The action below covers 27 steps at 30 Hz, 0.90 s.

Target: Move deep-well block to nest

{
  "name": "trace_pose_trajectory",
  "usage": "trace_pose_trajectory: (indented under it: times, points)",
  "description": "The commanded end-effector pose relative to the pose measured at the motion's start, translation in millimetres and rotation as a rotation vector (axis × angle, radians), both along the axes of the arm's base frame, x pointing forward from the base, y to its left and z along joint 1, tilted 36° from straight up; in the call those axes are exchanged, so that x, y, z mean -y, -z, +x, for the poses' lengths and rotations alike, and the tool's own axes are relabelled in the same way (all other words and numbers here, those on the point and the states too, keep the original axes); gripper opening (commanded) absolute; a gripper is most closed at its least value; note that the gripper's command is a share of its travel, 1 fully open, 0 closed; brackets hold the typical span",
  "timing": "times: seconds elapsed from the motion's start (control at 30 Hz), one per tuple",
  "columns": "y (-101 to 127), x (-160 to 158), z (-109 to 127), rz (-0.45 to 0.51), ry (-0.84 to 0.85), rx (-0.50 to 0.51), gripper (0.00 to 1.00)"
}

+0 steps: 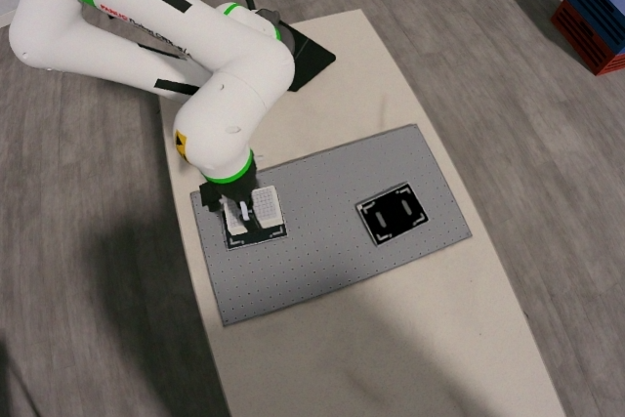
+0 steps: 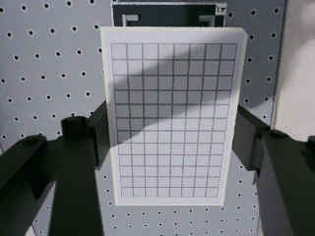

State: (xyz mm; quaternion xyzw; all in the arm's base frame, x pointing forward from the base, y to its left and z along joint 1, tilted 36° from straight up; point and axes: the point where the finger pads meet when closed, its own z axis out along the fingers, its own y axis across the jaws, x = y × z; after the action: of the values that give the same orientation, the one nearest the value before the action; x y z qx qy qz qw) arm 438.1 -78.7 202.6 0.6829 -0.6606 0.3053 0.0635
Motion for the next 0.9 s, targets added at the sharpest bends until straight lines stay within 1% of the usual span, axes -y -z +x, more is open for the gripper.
trace_pose_trajectory:
  times: [0.0,0.1,0.87]
  points:
    - [-5.3,8.8,-2.0,0.001,-0.001,0.001,0.1]
    - [-7.9,13.9,-3.4,0.001,-0.001,0.001,0.1]
    - [-7.4,12.8,-2.9,0.001,-0.001,0.001,0.1]
